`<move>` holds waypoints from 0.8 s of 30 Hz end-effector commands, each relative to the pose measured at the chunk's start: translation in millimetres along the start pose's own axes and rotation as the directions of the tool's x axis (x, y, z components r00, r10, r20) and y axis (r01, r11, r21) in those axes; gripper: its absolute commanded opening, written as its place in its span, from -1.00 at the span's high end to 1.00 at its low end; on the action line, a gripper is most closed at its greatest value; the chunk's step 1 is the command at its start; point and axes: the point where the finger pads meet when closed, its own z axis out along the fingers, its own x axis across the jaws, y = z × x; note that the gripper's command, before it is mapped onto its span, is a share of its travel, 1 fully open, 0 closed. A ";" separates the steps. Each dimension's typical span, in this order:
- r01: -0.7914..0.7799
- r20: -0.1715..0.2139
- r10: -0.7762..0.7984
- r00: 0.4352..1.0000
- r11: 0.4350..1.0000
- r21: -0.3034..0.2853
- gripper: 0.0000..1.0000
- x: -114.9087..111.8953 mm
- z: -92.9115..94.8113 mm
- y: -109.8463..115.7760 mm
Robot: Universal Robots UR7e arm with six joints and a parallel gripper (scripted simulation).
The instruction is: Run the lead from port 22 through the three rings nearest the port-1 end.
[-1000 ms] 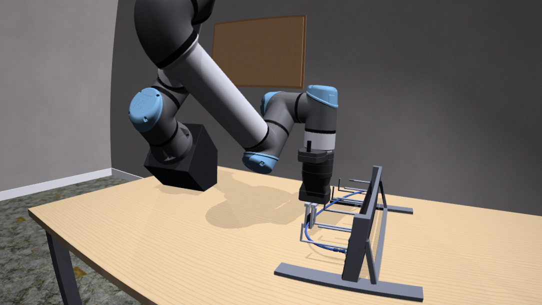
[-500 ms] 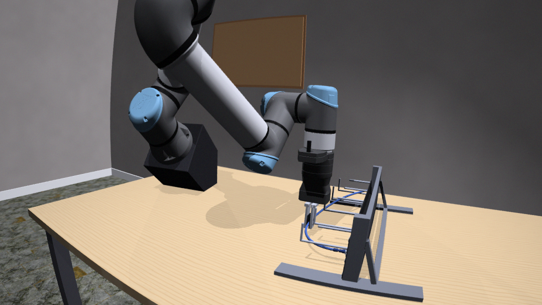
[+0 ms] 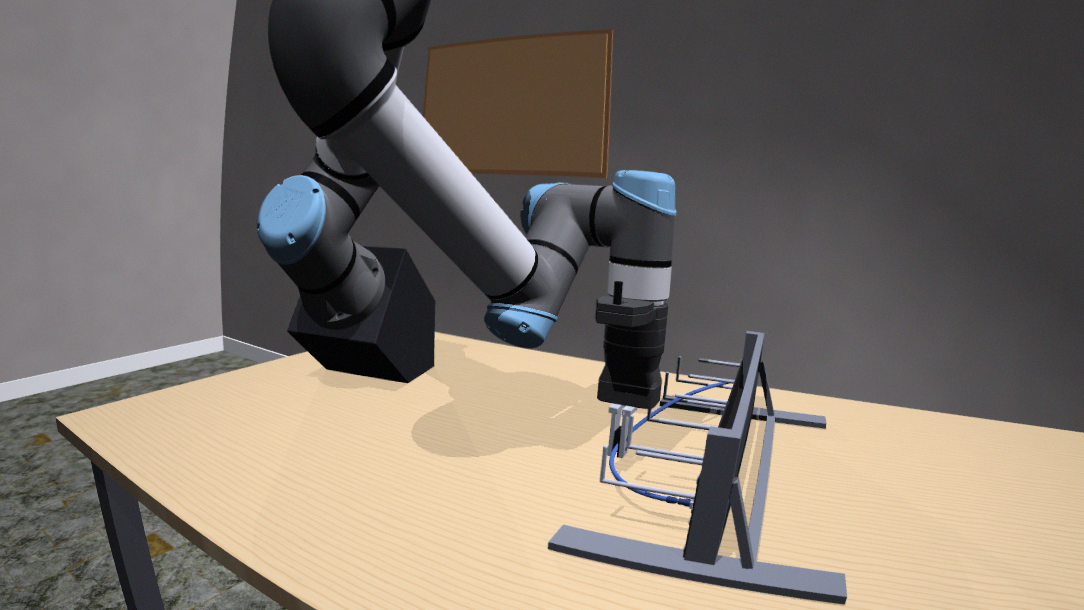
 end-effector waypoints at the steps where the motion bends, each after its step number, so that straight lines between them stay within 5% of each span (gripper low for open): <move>1: 0.000 0.001 0.000 1.000 1.000 0.000 1.00 -0.3 -0.6 0.0; 24: 0.000 0.001 0.000 1.000 1.000 0.000 1.00 -0.3 -31.3 0.0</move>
